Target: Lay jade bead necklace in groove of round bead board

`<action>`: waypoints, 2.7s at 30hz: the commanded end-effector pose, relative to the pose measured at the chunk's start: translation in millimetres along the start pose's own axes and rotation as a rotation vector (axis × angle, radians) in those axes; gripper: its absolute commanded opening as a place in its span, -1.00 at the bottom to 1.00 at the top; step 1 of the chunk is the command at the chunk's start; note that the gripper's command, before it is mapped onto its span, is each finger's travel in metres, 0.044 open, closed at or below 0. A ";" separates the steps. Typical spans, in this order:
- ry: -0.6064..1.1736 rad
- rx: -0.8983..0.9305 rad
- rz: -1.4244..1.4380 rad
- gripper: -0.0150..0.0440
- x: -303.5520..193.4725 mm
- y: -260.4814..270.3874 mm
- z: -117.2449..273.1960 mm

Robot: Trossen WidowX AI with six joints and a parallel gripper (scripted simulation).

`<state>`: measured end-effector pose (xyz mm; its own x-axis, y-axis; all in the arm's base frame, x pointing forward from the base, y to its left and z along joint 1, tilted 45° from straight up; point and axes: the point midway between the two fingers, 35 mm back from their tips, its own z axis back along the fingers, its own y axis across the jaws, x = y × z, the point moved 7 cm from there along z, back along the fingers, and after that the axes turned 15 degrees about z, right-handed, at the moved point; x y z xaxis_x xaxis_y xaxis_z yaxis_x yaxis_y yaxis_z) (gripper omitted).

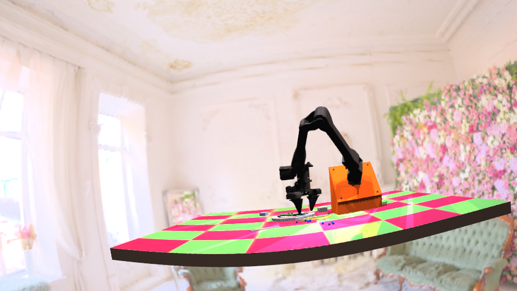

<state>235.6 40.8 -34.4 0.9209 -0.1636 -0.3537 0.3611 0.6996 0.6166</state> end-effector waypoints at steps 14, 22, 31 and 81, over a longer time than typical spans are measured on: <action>0.002 -0.004 0.001 1.00 0.5 0.4 3.0; 0.002 -0.004 0.001 1.00 0.5 0.4 3.0; -0.001 -0.005 0.146 0.56 52.5 11.3 24.0; -0.005 -0.008 0.238 0.11 81.5 17.3 0.1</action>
<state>316.8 39.5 -52.8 0.9804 0.0033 -0.1967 0.1333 0.7244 0.6763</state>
